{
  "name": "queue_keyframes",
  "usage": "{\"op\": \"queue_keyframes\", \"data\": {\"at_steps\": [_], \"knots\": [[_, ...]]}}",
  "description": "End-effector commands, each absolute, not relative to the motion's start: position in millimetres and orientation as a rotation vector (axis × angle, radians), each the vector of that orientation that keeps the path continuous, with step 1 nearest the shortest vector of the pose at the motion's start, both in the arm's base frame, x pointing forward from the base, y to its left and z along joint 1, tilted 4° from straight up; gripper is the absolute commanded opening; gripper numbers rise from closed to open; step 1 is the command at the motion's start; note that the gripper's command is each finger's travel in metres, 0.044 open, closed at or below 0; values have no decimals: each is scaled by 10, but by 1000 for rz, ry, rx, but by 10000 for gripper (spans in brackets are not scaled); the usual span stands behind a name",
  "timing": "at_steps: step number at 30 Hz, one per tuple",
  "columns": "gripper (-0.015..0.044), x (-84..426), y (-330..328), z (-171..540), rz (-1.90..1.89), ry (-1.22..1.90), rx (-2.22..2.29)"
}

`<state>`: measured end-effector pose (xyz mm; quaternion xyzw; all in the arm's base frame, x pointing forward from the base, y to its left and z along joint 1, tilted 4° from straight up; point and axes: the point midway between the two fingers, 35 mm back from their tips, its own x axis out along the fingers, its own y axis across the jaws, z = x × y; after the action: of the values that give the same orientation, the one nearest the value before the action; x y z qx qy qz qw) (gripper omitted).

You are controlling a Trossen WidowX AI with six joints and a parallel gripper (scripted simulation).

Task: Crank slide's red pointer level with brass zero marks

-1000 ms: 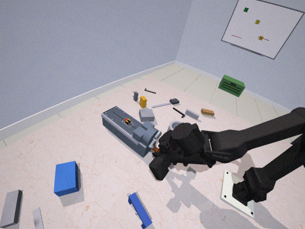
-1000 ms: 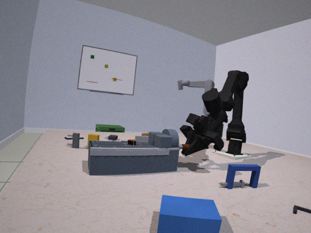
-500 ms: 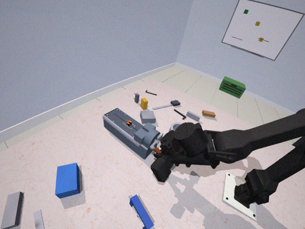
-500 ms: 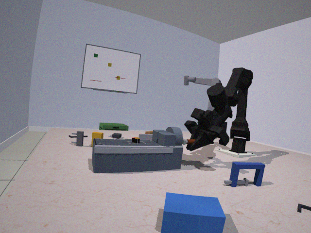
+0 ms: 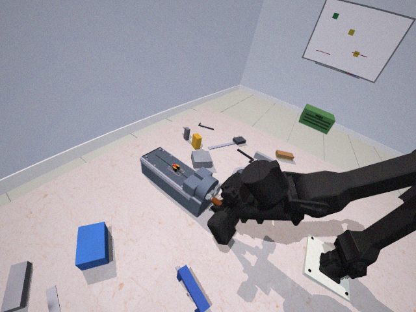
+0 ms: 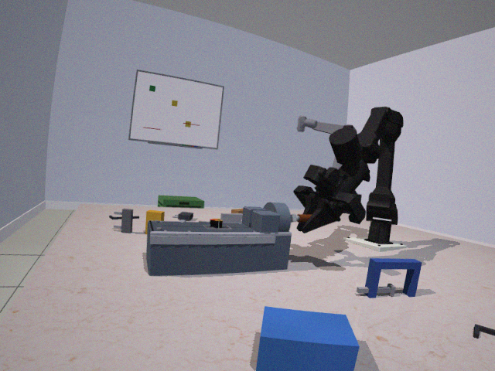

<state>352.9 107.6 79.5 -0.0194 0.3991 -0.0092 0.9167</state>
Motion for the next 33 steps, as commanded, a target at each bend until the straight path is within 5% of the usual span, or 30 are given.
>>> {"op": "queue_keyframes", "data": {"at_steps": [1, 33], "knots": [[0, 3529, 1048, 888, -20, 809, -40], [0, 3529, 760, 1015, -21, 809, -43]]}}
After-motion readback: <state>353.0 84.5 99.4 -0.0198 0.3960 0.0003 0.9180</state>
